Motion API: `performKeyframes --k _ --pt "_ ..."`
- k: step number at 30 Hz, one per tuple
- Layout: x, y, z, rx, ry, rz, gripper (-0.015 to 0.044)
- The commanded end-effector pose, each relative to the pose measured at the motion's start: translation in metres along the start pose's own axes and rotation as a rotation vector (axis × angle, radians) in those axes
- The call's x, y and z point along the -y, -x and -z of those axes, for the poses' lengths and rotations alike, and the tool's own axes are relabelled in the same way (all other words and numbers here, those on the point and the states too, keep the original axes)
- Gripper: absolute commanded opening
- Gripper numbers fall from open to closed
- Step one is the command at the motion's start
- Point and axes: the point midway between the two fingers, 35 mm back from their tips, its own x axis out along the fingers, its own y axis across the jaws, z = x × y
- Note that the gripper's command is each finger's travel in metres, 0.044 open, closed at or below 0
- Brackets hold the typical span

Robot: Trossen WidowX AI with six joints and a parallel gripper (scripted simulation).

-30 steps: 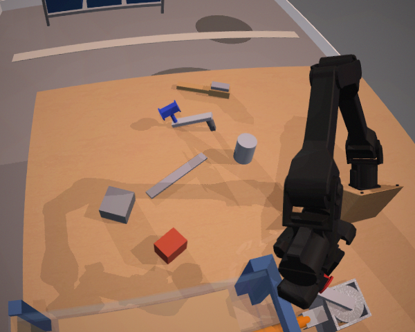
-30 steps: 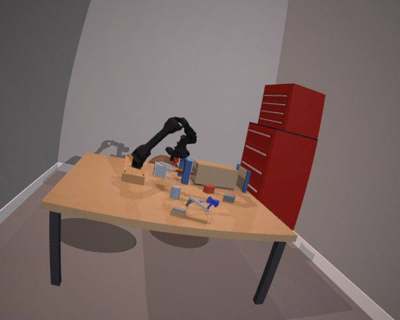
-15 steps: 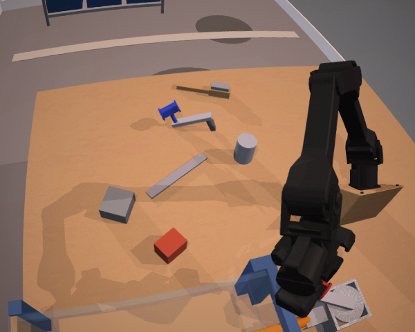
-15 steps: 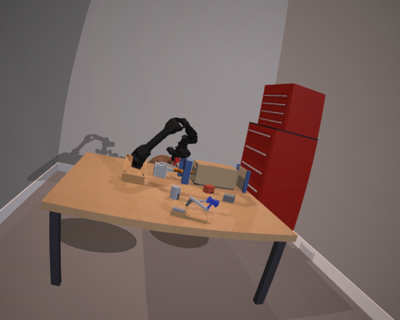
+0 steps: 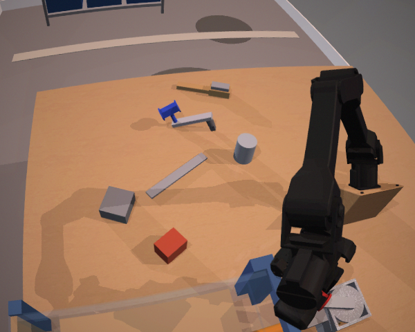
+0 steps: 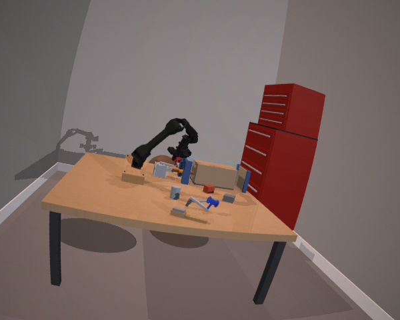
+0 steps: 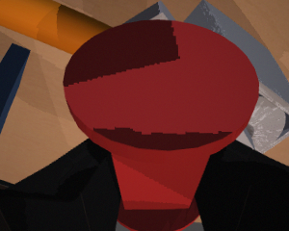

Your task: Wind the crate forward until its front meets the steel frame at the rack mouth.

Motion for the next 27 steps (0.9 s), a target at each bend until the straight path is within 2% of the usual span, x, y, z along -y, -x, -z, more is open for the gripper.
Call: performKeyframes --k 1,27 --pt "-0.010 -0.002 0.006 -0.006 0.000 -0.019 0.0000" --pt "-0.027 -0.011 0.028 -0.008 0.000 -0.021 0.0000"
